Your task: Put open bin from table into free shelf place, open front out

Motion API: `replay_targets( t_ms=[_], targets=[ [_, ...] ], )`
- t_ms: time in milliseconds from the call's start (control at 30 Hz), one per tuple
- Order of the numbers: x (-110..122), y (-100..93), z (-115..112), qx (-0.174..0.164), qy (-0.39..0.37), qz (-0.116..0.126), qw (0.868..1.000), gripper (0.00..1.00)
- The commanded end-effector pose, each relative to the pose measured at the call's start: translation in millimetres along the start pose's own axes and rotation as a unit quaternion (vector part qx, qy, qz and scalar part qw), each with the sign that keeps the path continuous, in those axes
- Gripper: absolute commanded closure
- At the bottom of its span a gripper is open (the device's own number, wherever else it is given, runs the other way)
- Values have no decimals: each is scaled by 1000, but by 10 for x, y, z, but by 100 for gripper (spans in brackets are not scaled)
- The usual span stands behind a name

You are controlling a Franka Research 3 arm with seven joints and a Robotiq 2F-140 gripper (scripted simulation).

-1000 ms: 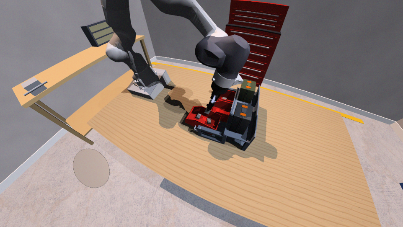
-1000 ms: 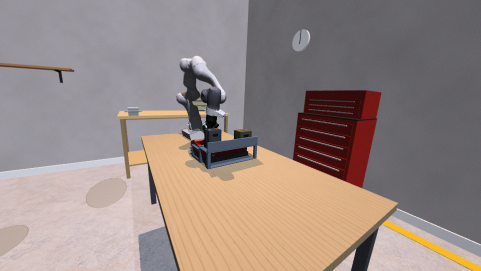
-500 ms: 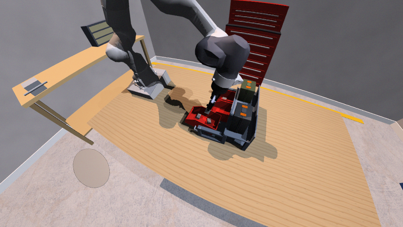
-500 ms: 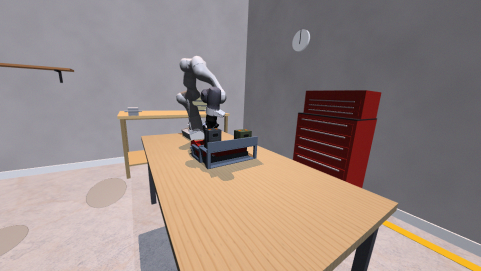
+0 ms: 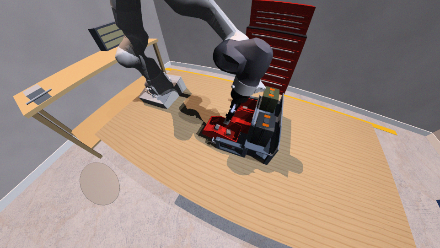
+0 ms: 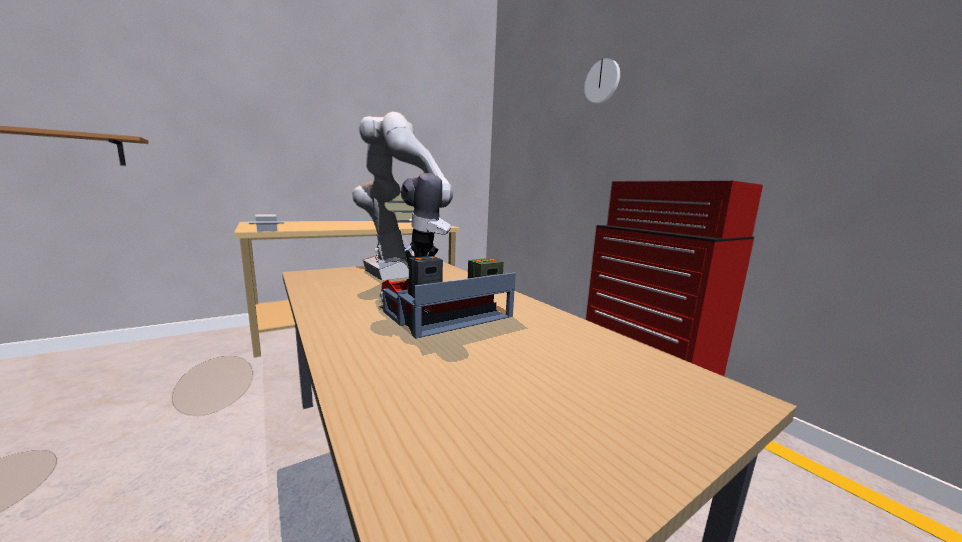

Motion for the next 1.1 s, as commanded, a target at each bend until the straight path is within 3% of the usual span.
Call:
replay_targets(
  t_ms=[0, 1067],
  targets=[
    [-8, -8, 13, 3, -1, 2, 1000, 100],
    [-32, -7, 100, 29, -1, 8, 1000, 100]
  ],
)
Point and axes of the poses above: the point where the finger pads meet when closed, its own y axis out along the fingers, its own x axis across the jaws, z = x × y, the point moved 10 cm from there along -y, back along the fingers, and after that the axes turned 15 degrees about y, right-handed, at the moved point
